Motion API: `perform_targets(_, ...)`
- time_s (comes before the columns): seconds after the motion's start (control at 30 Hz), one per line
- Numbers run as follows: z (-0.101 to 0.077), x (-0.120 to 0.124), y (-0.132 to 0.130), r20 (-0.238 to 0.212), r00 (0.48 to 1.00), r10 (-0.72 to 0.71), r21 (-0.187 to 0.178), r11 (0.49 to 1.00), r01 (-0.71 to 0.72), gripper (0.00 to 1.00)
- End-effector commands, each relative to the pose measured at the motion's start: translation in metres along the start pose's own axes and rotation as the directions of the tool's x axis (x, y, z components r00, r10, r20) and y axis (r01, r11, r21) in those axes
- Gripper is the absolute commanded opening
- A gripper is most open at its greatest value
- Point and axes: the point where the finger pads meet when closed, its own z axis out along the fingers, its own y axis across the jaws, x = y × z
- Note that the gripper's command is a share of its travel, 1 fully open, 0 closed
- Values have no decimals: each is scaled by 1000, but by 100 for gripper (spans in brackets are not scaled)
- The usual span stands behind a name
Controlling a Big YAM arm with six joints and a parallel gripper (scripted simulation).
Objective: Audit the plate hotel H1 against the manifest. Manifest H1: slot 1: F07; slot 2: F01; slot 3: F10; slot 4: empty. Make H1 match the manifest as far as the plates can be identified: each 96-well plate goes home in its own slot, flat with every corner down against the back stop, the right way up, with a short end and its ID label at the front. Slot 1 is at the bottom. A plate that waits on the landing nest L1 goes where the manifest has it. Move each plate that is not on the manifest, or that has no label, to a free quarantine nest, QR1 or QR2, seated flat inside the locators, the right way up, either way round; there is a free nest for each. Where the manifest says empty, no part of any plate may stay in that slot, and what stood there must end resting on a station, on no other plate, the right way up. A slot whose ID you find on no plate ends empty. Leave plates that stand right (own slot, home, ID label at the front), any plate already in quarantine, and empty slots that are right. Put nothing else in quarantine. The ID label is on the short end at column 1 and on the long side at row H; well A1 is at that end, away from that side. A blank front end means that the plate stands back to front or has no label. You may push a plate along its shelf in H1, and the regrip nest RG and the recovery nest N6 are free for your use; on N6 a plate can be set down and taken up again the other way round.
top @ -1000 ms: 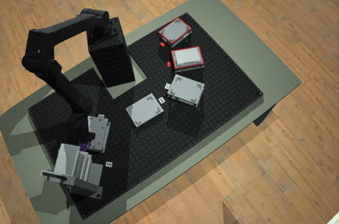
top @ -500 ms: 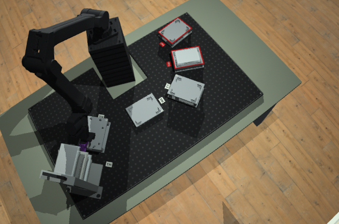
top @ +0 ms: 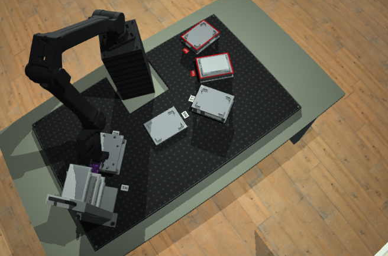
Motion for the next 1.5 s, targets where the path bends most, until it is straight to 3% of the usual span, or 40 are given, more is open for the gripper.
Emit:
perform_targets(0.0, -3, -37, 1, 82, 997, 4, 3, 1000, -4, 0)
perform_targets(0.6, -24, -12, -5, 71, 997, -3, 9, 1000, 2, 0)
perform_targets(0.83, -30, 16, -5, 38, 999, -4, 8, 1000, 3, 0)
perform_targets(1.47, -49, 39, -4, 27, 1000, -3, 8, 1000, 2, 0)
